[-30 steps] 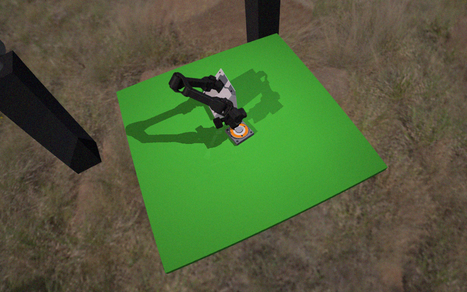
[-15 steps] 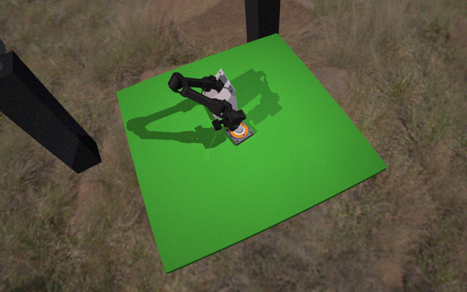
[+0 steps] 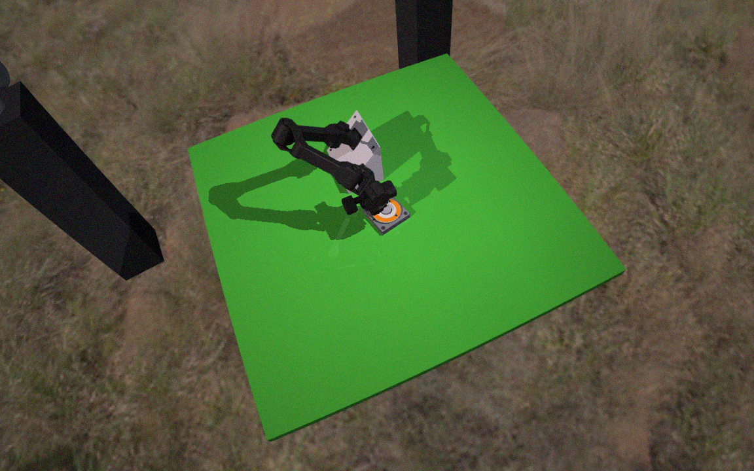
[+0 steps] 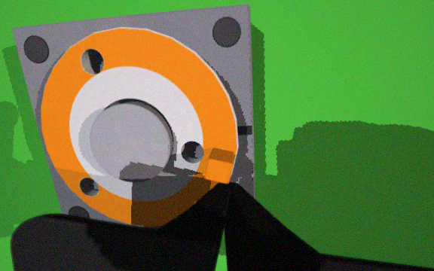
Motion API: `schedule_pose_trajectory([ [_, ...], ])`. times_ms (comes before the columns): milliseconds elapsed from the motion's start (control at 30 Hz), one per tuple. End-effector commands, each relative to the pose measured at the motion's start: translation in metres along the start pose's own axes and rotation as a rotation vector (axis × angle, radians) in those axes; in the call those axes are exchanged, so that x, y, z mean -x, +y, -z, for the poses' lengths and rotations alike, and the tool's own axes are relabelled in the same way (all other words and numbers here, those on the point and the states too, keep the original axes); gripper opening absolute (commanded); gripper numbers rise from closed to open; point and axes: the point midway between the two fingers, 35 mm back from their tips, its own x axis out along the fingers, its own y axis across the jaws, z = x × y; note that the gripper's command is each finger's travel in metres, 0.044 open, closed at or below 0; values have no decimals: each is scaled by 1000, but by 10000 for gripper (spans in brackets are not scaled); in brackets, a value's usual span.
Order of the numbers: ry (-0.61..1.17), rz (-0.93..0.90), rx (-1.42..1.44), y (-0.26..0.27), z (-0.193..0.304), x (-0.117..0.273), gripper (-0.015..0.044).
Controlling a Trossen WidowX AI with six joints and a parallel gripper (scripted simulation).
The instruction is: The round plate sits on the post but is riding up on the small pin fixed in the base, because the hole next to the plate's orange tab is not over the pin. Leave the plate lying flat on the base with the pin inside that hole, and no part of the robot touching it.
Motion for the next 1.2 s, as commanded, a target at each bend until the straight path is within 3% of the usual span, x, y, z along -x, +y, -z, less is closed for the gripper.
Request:
schedule_pose_trajectory([
  [0, 2, 4, 5, -1, -4, -1, 0],
  [500, 1, 4, 4, -2, -12, -1, 0],
  [867, 2, 1, 5, 1, -8, 45, 0],
  [1167, 0, 5, 18, 3, -9, 38, 0],
])
